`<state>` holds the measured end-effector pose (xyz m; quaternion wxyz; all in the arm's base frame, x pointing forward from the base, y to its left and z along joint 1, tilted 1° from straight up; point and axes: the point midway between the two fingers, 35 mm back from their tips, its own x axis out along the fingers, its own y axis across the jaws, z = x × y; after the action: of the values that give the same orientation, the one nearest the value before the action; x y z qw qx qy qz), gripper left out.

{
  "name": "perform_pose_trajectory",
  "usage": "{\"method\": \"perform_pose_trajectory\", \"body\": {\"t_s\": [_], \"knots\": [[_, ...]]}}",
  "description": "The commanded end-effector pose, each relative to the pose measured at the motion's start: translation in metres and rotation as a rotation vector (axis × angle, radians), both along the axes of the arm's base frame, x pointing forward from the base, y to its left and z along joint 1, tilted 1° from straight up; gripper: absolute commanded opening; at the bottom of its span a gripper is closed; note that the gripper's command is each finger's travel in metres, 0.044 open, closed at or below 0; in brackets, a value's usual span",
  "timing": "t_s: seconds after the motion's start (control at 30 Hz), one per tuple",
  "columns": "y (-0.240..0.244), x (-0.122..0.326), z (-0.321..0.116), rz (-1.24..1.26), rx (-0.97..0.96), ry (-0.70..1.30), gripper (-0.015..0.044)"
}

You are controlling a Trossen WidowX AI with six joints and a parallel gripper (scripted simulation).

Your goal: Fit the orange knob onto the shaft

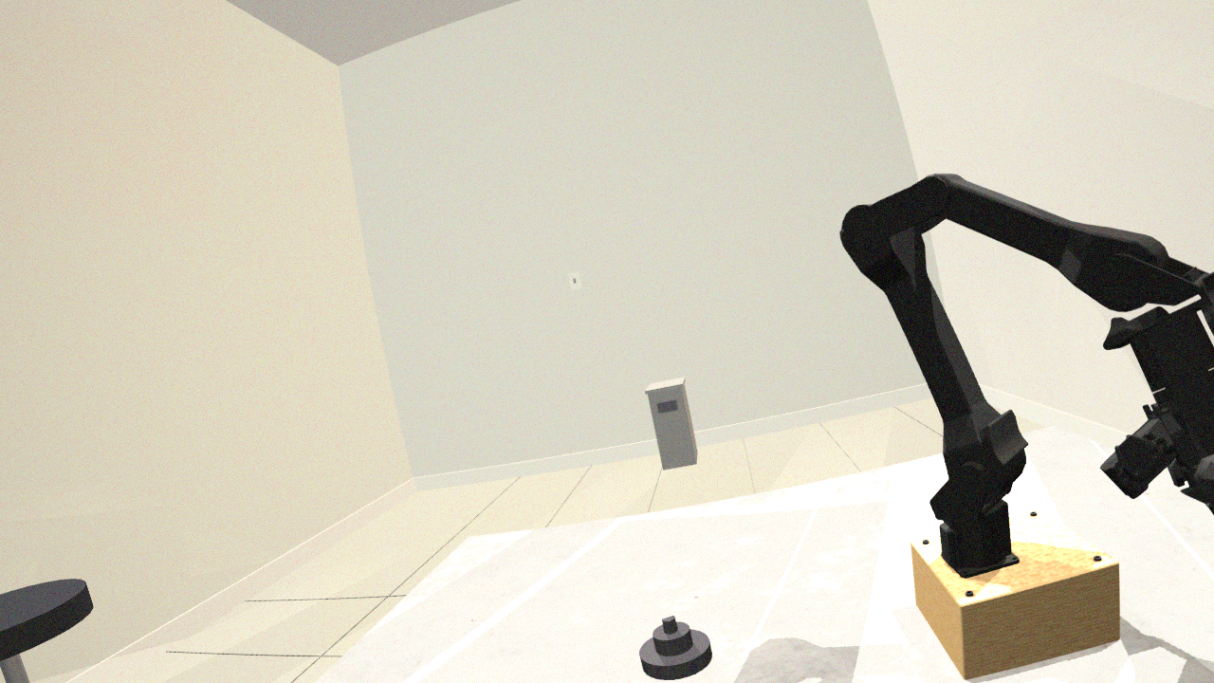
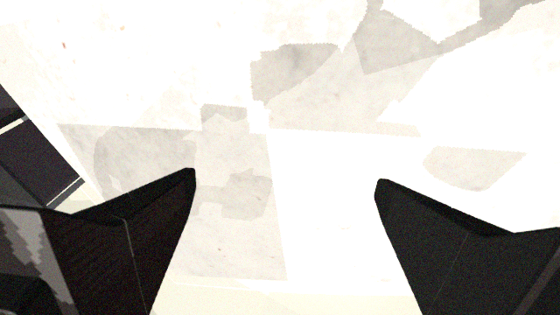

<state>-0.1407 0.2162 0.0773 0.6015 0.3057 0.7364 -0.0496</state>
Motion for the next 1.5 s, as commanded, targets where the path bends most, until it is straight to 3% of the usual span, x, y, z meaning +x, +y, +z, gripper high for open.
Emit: {"method": "perform_pose_trajectory", "body": {"t_s": [0.0, 0.3, 0.63, 1.47], "knots": [[0.001, 0.001, 0.0, 0.006, 0.001, -0.005, 0.0426], [0.054, 0.086, 0.0, 0.34, -0.062, -0.297, 0.044], [0.067, 0.158, -0.004, 0.497, -0.176, -0.398, 0.044], [0.025, 0.335, -0.021, 1.105, -0.395, -0.426, 0.044]]}}
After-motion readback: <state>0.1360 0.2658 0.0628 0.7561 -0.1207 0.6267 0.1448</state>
